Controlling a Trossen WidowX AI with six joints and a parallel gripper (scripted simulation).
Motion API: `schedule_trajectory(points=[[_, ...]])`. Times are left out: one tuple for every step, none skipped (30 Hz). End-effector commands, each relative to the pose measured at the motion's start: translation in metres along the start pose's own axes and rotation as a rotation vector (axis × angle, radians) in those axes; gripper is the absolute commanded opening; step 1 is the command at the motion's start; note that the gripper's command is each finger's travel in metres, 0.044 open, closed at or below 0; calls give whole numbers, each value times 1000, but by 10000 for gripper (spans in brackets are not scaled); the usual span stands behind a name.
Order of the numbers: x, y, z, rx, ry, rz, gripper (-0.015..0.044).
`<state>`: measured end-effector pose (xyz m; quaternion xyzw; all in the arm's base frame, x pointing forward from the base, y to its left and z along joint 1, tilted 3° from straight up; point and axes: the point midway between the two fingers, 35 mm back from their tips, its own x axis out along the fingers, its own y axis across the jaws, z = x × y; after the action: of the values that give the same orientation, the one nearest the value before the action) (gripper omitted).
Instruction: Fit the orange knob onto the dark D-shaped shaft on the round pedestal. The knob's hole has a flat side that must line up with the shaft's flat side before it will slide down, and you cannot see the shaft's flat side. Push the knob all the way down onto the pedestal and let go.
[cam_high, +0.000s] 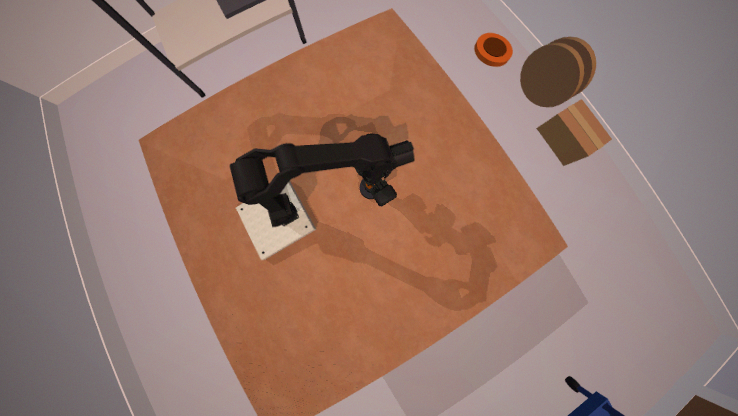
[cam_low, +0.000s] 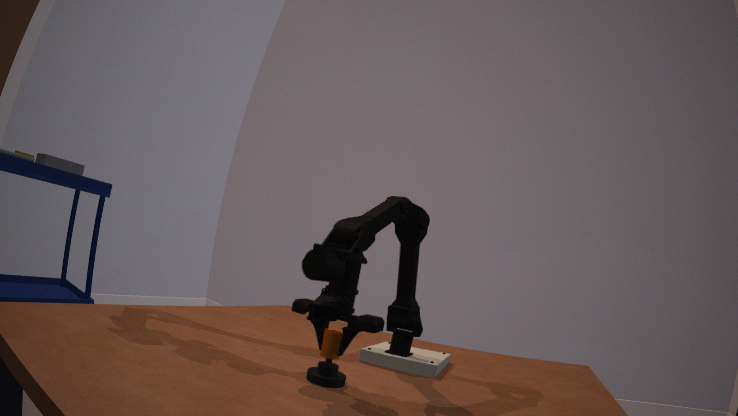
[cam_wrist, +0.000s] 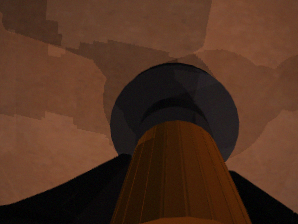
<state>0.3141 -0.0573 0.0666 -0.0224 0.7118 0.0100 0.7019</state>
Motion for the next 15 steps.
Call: schedule_trajectory(points=[[1, 0, 0, -3, -1, -3, 0], [2, 0, 0, -3, -1, -3, 0], [2, 0, -1, -3, -1, -3, 0], [2, 0, -1, -3, -1, -3, 0], [3, 0, -1, -3, -1, -3, 0], [3, 0, -1, -3, -1, -3, 0], [3, 0, -1, -3, -1, -3, 0], [3, 0, -1, -3, -1, -3, 0], [3, 0, -1, -3, -1, -3, 0], [3, 0, -1, -3, -1, -3, 0], [3, 0, -1, -10, -1, -3, 0], [3, 0, -1, -18, -1, -3, 0], [3, 0, -1, -18, -1, -3, 0], [3, 0, -1, -18, -1, -3, 0], [3, 0, -1, -18, -1, -3, 0]])
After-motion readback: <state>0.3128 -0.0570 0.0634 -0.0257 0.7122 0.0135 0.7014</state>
